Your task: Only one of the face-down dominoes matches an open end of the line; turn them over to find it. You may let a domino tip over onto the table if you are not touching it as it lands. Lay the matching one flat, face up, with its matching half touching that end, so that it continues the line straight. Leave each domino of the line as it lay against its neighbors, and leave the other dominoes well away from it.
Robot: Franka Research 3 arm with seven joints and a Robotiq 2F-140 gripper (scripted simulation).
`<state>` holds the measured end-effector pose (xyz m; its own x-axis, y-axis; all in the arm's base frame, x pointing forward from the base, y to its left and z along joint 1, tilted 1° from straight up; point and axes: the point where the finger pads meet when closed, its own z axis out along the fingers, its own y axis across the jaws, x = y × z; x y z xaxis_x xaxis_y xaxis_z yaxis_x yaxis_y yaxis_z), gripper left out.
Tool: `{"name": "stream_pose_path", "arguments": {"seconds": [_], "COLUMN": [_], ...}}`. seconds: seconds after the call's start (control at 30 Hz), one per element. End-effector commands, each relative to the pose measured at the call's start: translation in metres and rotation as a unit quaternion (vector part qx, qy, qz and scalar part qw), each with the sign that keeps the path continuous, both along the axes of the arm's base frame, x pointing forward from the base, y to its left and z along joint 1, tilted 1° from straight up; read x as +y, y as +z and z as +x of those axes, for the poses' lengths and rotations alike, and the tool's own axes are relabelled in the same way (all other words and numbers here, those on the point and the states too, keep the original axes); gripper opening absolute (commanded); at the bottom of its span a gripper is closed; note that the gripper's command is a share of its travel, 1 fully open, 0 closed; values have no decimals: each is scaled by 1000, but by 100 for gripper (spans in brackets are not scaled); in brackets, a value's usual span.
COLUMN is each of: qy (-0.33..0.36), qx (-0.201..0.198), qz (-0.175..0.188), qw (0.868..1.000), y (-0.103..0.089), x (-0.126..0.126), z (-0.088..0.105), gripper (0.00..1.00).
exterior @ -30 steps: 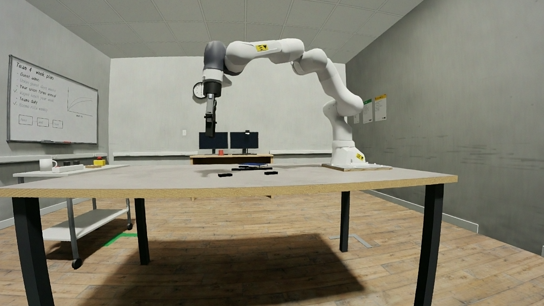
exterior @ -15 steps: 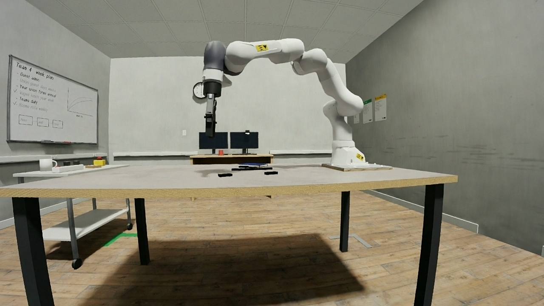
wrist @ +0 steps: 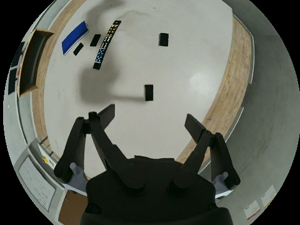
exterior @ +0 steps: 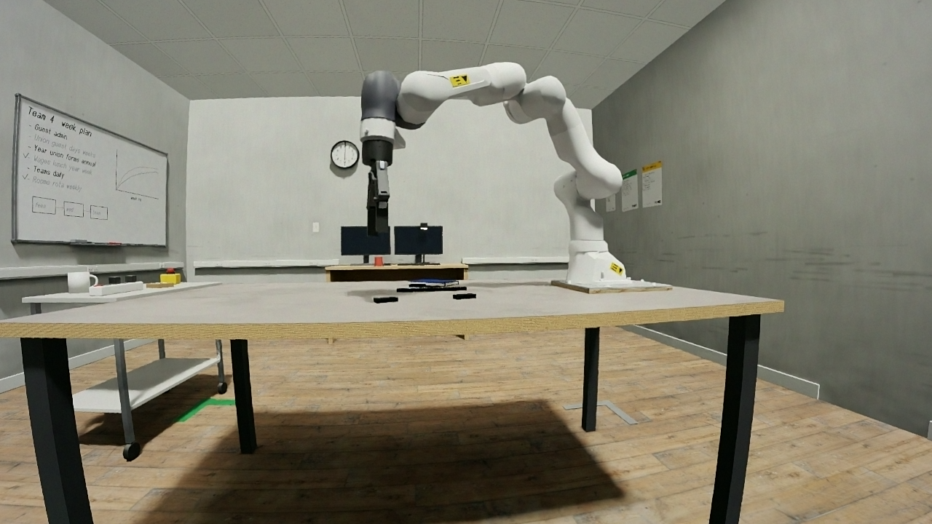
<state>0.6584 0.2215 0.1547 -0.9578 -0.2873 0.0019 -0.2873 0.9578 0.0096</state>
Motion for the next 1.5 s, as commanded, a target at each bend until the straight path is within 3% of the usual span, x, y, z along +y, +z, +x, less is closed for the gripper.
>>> {"name": "stream_pose_path", "arguments": {"seconds": [0.0, 0.03, 0.13, 0.17, 0.33, 0.37, 0.57, 0.6, 0.8, 0.83, 1.47], "qy": [57, 102, 102, 151, 151, 204, 204, 259, 259, 315, 315], "qx": [-10, -9, -9, -8, -8, -8, -8, -7, -7, -7, -7], "qz": [5, 6, 6, 7, 7, 8, 8, 9, 9, 10, 10], "qw": [998, 995, 995, 988, 988, 979, 979, 966, 966, 949, 949], "y": [0, 0, 0, 0, 0, 0, 0, -1, -1, -3, -3], "x": [-2, -4, -4, -7, -7, -9, -9, -12, -12, -14, -14], "z": [3, -8, -8, -21, -21, -35, -35, -50, -50, -67, -67], "gripper": [100, 100, 100, 100, 100, 100, 100, 100, 100, 100, 100]}}
